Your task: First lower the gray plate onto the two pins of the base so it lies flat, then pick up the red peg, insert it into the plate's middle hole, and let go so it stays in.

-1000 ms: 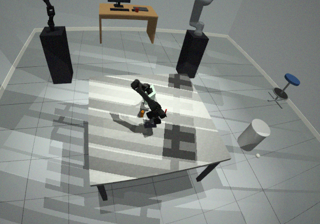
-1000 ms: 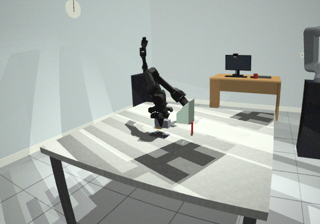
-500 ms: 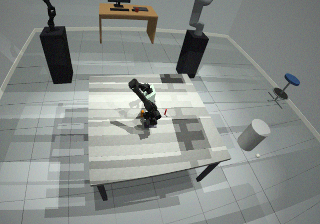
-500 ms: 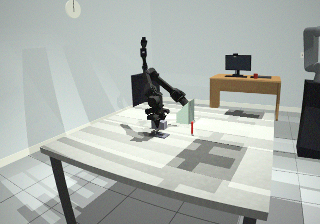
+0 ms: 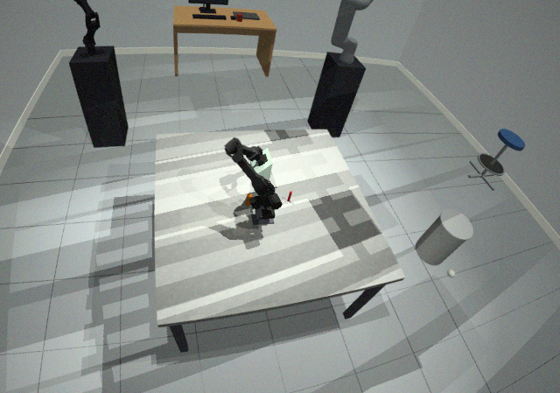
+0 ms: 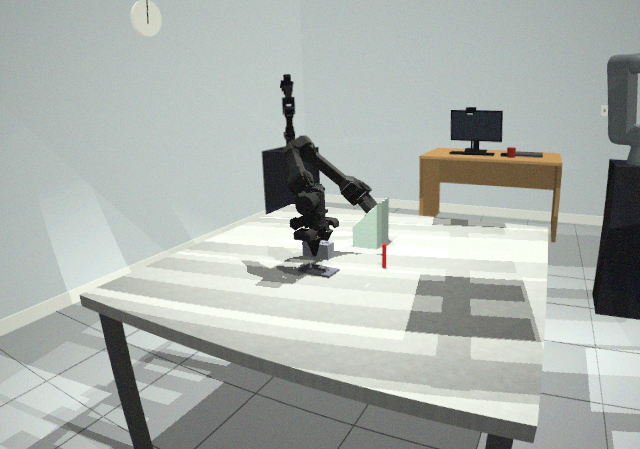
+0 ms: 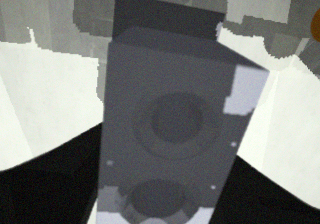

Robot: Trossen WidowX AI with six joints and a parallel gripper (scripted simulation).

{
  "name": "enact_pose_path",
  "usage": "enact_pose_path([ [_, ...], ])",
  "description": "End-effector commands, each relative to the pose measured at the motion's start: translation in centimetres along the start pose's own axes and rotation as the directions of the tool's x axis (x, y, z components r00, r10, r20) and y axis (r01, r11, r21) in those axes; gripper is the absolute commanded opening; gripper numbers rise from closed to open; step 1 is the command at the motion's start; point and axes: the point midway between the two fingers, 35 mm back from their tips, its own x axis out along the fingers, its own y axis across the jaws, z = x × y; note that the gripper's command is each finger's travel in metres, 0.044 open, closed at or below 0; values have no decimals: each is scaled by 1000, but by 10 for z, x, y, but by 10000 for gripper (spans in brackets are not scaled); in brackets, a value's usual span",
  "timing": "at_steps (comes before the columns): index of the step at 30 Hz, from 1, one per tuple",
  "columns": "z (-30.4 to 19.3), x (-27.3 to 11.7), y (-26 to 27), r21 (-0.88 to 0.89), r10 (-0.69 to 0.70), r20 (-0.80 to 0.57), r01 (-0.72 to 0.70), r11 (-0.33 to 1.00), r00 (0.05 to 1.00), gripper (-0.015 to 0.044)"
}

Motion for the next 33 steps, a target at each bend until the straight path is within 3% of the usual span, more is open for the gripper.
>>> enact_pose_path([
  [1, 1, 0, 1, -4, 3, 5, -3, 1000, 1000, 0],
  [33, 3, 39, 1, -4, 4, 7, -4, 1000, 1000, 0],
])
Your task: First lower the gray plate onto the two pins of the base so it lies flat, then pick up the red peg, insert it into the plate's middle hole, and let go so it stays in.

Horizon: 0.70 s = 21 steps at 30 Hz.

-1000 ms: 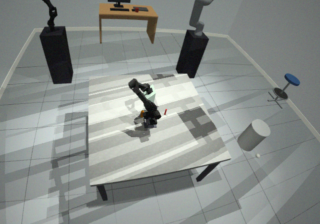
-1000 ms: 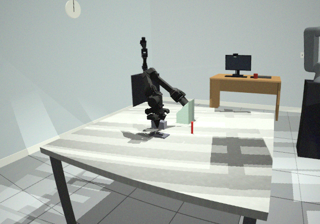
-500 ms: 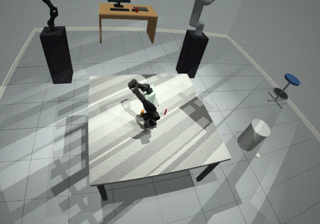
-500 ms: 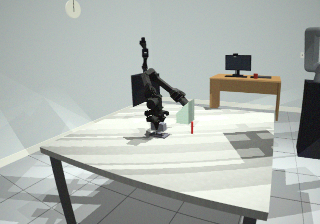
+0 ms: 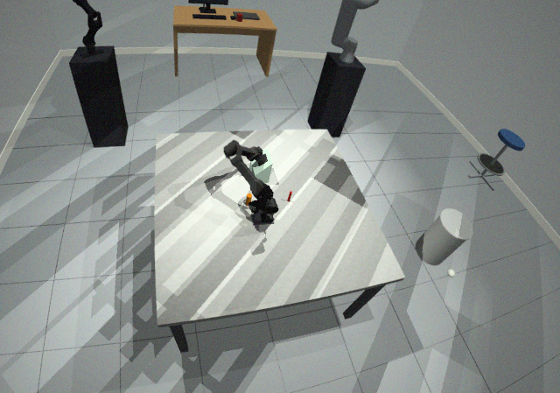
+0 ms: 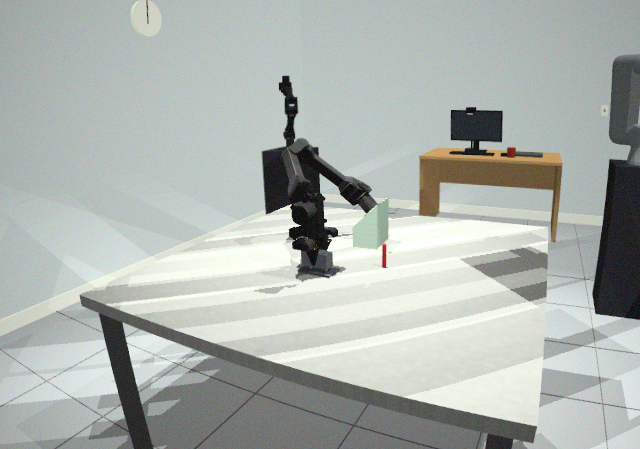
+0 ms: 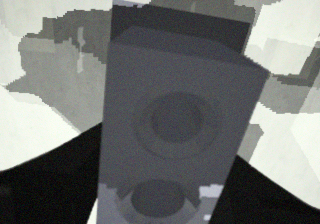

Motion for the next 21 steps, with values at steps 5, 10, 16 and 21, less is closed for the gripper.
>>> enact_pose_path([
  [5, -1, 9, -3, -14, -10, 7, 10, 1000, 1000, 0],
  [10, -1, 5, -1, -5, -1, 0, 1, 1000, 1000, 0],
  [16, -1, 5, -1, -5, -1, 0, 1, 1000, 1000, 79],
  [21, -1, 5, -1, -5, -1, 0, 1, 1000, 1000, 210],
])
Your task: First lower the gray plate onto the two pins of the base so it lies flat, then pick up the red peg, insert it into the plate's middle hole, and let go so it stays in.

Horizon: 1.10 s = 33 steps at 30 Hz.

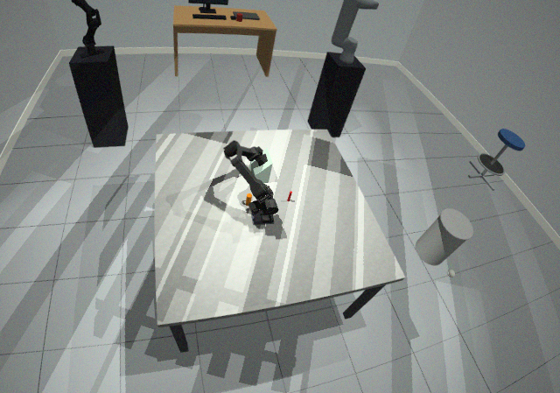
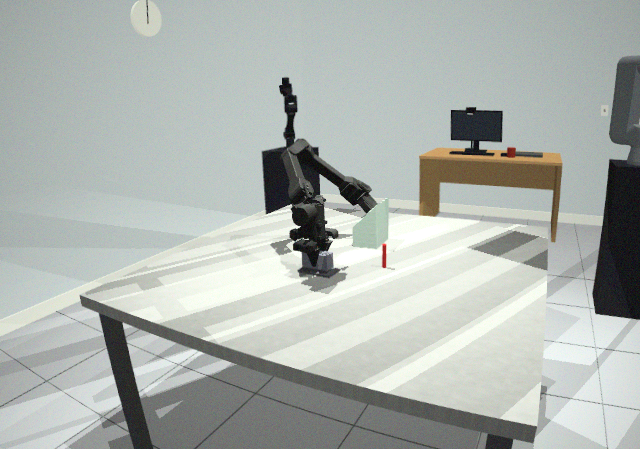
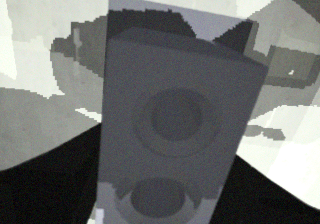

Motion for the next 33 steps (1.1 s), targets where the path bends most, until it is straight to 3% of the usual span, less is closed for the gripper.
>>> enact_pose_path([
  [1, 0, 0, 0, 1, 0, 0, 0, 1000, 1000, 236],
  [9, 0, 0, 0, 1, 0, 0, 0, 1000, 1000, 440],
  [14, -1, -10, 2, 0, 0, -2, 0, 1000, 1000, 440],
  [21, -2, -114, 2, -8, -9, 1, 9, 1000, 1000, 440],
  [33, -28, -119, -3, -60, -7, -14, 6, 998, 1000, 440],
])
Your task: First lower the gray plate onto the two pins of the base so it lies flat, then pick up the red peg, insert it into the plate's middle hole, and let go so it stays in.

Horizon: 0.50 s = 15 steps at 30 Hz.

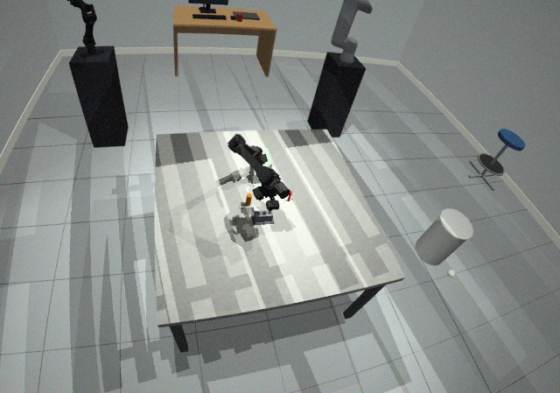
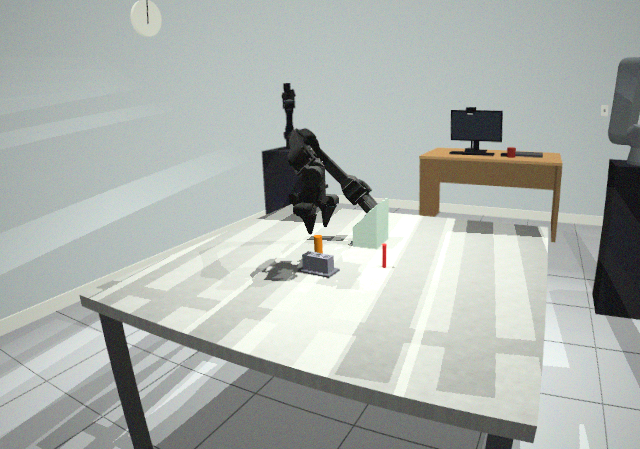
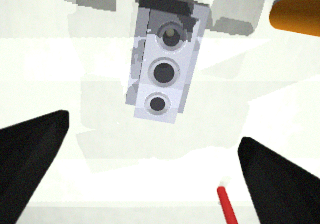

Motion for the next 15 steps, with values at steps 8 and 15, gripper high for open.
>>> enact_pose_path([
  [8, -127, -7, -70, -341, -12, -50, -6, 940, 999, 440],
  [15, -173, -3, -133, -548, -12, -9, 5, 837, 1000, 440],
])
